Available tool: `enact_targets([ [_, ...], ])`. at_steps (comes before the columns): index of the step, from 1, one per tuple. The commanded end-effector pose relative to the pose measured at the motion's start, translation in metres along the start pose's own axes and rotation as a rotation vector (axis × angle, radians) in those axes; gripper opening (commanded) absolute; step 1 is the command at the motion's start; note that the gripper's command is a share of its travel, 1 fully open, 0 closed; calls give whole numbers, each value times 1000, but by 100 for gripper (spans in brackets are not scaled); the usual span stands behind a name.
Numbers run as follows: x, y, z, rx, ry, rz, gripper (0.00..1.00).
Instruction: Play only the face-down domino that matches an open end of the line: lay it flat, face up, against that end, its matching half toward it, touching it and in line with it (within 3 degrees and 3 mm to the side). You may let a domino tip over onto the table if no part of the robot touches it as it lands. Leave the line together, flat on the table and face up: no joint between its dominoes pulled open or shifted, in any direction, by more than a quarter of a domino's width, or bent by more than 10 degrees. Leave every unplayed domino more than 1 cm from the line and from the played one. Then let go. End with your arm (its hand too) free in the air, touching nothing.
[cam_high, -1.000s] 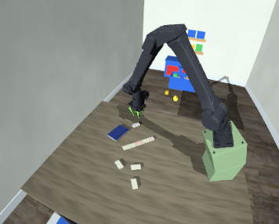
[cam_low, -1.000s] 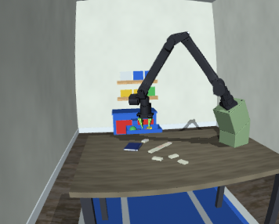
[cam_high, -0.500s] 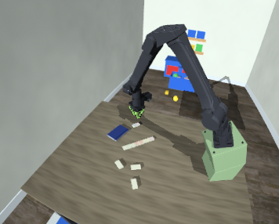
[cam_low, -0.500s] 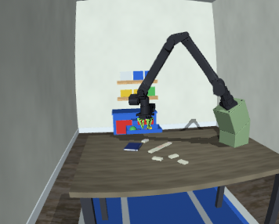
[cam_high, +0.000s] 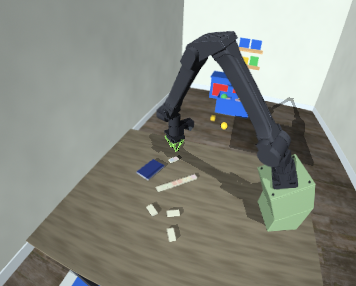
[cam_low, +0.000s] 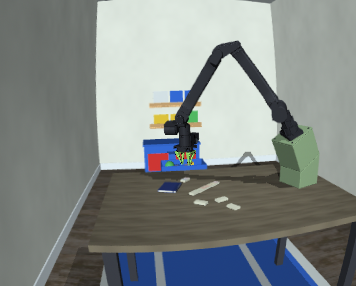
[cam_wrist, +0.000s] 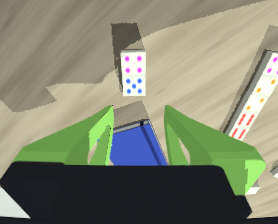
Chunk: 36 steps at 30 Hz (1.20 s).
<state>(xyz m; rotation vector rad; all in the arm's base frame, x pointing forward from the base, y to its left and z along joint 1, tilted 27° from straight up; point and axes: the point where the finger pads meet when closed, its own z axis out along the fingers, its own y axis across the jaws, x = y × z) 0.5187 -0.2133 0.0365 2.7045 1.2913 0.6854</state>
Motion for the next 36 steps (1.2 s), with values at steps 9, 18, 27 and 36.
enact_targets([
  [9, 5, 13, -6, -25, 10, -9, 42],
  [18, 11, 26, -10, -47, 21, -28, 42],
  [27, 6, 16, -6, -31, 19, -31, 42],
  [36, 10, 27, -9, -53, 27, -61, 42],
])
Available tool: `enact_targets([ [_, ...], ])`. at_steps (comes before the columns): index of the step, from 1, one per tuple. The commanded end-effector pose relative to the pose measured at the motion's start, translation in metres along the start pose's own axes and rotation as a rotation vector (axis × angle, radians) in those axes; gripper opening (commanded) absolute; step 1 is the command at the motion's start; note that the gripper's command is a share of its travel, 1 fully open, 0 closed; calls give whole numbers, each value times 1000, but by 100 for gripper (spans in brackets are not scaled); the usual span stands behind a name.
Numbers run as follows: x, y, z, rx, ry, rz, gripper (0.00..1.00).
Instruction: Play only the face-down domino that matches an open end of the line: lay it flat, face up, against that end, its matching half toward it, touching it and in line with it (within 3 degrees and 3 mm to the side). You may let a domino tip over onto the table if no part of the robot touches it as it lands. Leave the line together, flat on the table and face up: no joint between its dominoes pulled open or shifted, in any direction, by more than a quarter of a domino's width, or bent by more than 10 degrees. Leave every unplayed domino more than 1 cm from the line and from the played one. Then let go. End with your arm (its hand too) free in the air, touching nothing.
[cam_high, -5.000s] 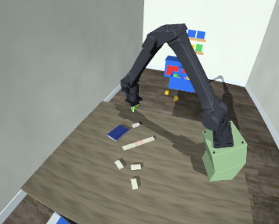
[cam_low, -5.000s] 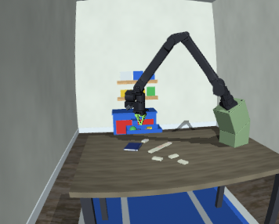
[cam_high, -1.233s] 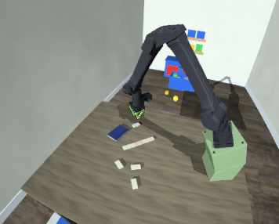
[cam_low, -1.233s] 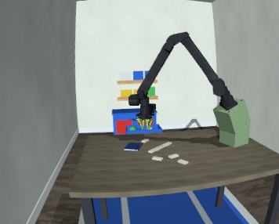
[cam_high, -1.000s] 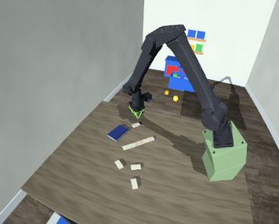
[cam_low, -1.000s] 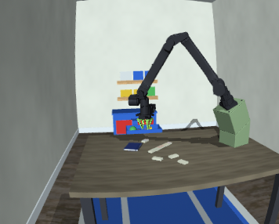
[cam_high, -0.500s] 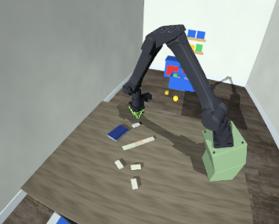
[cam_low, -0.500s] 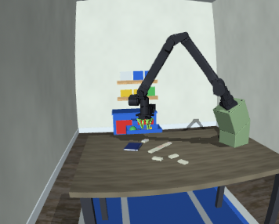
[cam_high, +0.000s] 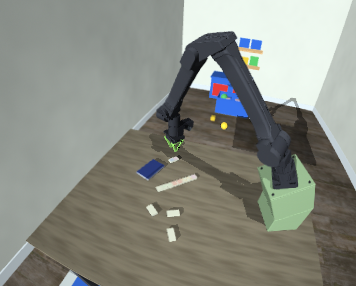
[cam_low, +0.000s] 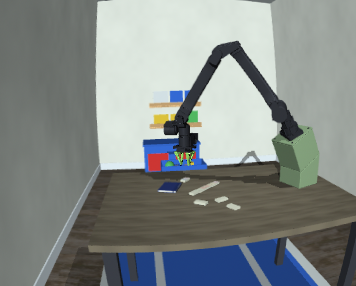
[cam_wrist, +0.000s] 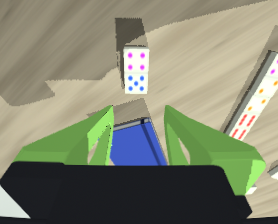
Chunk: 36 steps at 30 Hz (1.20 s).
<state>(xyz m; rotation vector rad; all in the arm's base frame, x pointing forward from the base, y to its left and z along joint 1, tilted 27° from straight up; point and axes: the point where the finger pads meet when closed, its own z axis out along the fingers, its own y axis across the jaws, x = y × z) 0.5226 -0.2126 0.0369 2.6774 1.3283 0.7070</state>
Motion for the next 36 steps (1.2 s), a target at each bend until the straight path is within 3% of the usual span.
enact_targets([
  [1, 7, 25, -10, -50, 10, -33, 42],
  [3, 7, 25, -10, -50, 10, -33, 42],
  [4, 1, 6, -1, -14, 2, -7, 42],
  [13, 6, 26, 30, -54, 12, -48, 42],
  [20, 6, 26, 30, -54, 12, -48, 42],
  [21, -4, 3, 42, -4, 4, -22, 42],
  [30, 8, 31, 46, -67, 14, -53, 42],
  [36, 8, 31, 46, -67, 14, -53, 42],
])
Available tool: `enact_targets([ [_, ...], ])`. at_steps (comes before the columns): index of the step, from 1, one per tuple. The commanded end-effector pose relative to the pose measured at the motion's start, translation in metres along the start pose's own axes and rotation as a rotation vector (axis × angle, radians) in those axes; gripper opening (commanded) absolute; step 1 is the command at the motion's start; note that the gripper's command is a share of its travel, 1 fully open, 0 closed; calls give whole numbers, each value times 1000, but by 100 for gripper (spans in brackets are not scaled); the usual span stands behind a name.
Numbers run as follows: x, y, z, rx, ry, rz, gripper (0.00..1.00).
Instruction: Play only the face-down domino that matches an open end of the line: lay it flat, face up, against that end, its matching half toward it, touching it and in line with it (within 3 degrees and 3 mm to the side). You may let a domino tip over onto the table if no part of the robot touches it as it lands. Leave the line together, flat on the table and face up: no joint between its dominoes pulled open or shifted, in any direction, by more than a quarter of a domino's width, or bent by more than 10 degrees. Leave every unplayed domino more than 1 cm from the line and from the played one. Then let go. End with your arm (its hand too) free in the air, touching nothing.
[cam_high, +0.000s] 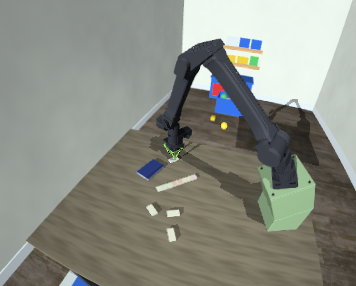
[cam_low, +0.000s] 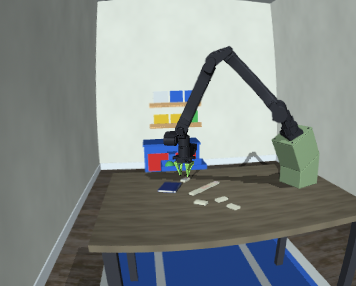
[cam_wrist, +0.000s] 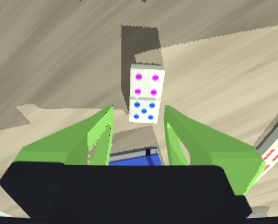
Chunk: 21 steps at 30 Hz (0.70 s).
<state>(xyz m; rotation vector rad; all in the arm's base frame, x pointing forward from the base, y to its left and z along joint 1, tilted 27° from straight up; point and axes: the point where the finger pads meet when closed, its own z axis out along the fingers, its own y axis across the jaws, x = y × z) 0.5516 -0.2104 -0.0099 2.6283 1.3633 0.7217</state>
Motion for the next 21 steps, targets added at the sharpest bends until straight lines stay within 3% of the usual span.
enact_targets([
  [1, 8, 24, -8, -47, 6, -14, 42],
  [2, 1, 5, -4, -12, 1, -1, 42],
  [11, 7, 20, -4, -38, 4, -6, 42],
  [18, 7, 20, -4, -38, 4, -6, 42],
  [19, 0, 4, -2, -9, 0, 0, 42],
  [21, 2, 7, -2, -14, 0, 0, 42],
])
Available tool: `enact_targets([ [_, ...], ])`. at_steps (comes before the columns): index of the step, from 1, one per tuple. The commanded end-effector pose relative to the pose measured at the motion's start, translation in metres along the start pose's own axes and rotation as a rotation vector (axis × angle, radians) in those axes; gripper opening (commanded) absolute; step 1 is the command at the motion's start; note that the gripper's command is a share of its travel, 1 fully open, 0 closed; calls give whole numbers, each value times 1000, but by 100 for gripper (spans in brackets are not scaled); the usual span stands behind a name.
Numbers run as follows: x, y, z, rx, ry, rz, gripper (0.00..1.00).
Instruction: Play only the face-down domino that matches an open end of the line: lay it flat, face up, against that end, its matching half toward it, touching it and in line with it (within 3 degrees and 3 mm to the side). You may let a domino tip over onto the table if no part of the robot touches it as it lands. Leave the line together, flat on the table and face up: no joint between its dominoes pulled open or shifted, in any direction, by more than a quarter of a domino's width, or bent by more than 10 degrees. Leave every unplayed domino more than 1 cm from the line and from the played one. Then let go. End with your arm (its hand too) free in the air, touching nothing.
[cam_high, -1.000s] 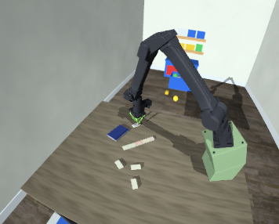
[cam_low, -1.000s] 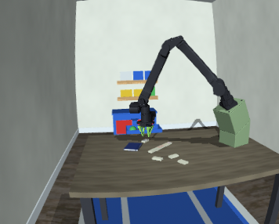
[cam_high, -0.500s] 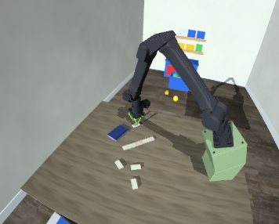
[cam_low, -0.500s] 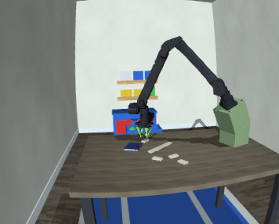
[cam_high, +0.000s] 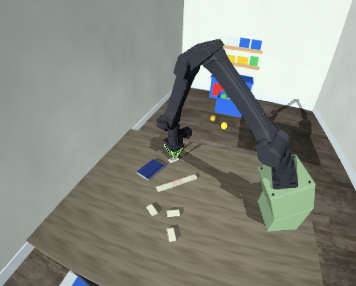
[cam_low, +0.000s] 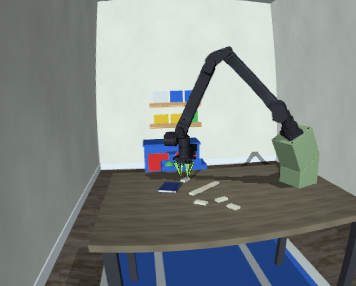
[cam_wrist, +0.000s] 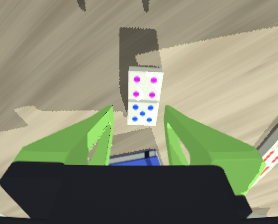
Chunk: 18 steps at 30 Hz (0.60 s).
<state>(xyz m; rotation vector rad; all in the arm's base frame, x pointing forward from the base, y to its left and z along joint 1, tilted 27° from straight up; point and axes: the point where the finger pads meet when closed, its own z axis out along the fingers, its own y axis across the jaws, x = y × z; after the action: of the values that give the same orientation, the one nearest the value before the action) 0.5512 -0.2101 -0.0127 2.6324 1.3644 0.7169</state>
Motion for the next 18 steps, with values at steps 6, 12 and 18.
enact_targets([
  [6, 7, 17, -5, -33, 5, 0, 42],
  [12, 8, 18, -5, -36, 5, 0, 42],
  [18, 4, 8, -3, -17, 2, 3, 42],
])
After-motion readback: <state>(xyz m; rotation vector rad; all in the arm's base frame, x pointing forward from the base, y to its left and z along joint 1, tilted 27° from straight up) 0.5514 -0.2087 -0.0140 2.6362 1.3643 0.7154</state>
